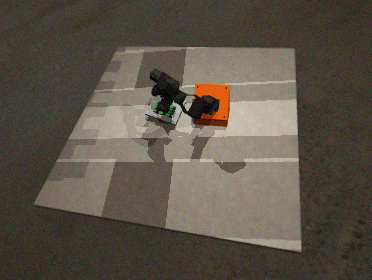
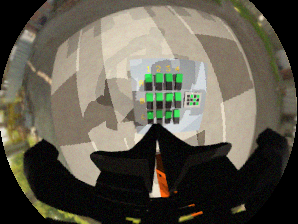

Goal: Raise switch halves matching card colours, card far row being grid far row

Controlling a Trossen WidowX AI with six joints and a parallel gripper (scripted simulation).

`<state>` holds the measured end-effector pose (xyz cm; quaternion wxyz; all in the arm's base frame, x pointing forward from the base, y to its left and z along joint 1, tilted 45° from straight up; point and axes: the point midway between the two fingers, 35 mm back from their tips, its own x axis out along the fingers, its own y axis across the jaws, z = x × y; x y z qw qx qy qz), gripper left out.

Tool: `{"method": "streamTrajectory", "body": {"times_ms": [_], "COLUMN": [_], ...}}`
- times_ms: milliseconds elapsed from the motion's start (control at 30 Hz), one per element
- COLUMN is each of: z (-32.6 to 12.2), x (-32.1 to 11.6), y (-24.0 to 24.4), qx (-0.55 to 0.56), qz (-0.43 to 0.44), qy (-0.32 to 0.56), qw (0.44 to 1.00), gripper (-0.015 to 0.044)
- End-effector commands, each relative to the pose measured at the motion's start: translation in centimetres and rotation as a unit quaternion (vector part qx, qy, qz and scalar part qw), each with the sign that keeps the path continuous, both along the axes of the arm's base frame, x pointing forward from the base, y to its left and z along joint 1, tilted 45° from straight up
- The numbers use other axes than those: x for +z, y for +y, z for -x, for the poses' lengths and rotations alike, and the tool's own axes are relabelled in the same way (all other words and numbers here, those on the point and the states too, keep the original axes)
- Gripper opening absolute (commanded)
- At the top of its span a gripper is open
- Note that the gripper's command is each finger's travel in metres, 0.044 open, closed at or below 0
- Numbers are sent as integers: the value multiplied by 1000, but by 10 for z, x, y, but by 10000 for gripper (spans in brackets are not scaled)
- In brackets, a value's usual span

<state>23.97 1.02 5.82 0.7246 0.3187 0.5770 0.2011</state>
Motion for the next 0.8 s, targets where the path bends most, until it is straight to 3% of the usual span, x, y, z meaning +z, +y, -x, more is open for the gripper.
{"method": "streamTrajectory", "body": {"times_ms": [0,200,767], "z": [8,-1,-6], "x": [4,-19,-34], "y": [9,31,45], "qx": [-2,6,7], "qz": [-4,-5,-6], "qy": [5,13,13], "qw": [1000,1000,1000], "gripper": [0,0,0]}}
